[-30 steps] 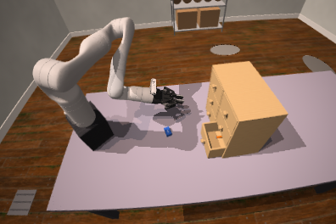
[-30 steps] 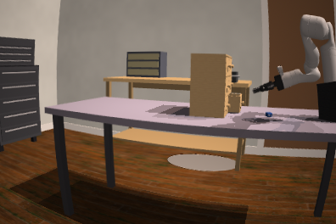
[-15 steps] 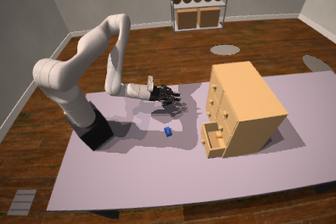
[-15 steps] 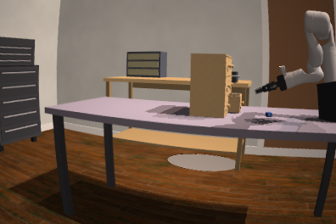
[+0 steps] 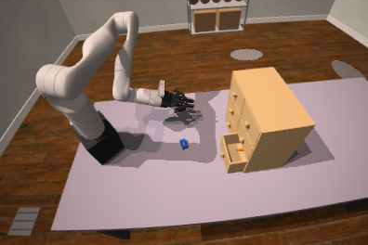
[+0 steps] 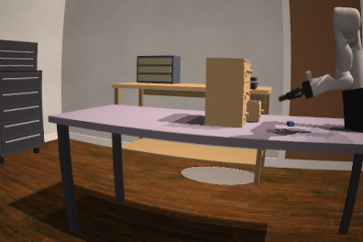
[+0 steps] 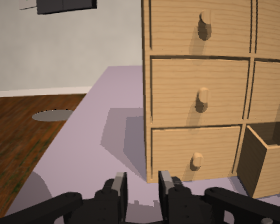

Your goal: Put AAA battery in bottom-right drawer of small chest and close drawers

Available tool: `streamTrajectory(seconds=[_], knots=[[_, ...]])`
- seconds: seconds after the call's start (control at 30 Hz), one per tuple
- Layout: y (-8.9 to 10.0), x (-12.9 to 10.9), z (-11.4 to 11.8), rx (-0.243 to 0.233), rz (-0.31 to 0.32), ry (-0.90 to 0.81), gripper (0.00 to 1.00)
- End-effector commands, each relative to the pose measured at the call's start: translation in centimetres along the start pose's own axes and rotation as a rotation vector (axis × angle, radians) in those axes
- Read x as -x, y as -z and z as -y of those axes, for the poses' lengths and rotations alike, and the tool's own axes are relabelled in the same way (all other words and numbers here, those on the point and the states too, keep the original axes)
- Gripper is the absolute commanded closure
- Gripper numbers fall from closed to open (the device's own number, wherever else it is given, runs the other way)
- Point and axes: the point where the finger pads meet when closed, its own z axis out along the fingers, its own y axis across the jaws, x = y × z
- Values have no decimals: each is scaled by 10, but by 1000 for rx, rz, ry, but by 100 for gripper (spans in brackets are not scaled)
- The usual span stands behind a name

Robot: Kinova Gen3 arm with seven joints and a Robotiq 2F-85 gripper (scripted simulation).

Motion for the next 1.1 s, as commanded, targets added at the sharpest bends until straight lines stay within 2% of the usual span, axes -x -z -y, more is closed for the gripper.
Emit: streamTrajectory(seconds=[0.0,1.07], knots=[[3,-1,8,-9,-2,-7,76],[17,3,31,-9,-2,-7,76]])
